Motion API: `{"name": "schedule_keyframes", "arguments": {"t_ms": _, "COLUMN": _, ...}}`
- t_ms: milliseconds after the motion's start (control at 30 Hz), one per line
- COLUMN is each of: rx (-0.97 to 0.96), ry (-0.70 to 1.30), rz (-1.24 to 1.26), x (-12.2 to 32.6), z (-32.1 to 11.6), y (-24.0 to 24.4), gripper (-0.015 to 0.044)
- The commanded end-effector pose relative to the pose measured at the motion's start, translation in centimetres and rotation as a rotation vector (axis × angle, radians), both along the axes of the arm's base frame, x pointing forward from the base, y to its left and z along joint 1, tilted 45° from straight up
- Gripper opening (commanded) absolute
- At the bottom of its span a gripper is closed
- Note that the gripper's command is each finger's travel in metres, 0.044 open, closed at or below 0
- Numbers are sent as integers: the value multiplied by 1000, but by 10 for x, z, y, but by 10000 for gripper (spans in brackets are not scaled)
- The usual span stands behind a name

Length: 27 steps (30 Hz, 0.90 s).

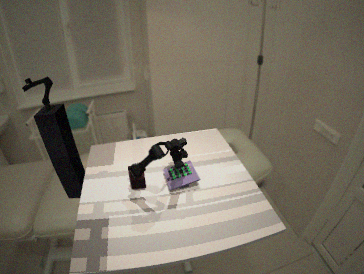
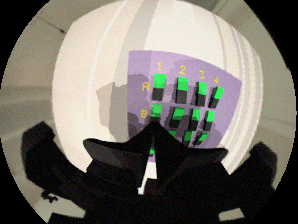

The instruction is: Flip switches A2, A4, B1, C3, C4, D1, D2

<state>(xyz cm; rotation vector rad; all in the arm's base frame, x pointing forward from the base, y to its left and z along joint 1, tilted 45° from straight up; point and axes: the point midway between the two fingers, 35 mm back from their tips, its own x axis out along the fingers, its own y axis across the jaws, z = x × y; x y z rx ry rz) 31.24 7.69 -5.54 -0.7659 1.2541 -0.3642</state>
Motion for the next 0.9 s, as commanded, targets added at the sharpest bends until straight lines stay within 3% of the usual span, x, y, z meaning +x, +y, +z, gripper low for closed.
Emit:
{"name": "schedule_keyframes", "arguments": {"t_ms": 0, "rx": -4, "ry": 0, "rz": 4, "x": 1, "z": 0, "y": -1, "gripper": 0}}
{"name": "schedule_keyframes", "arguments": {"t_ms": 867, "rx": 1, "ry": 3, "rz": -2, "x": -1, "z": 4, "y": 5, "gripper": 0}}
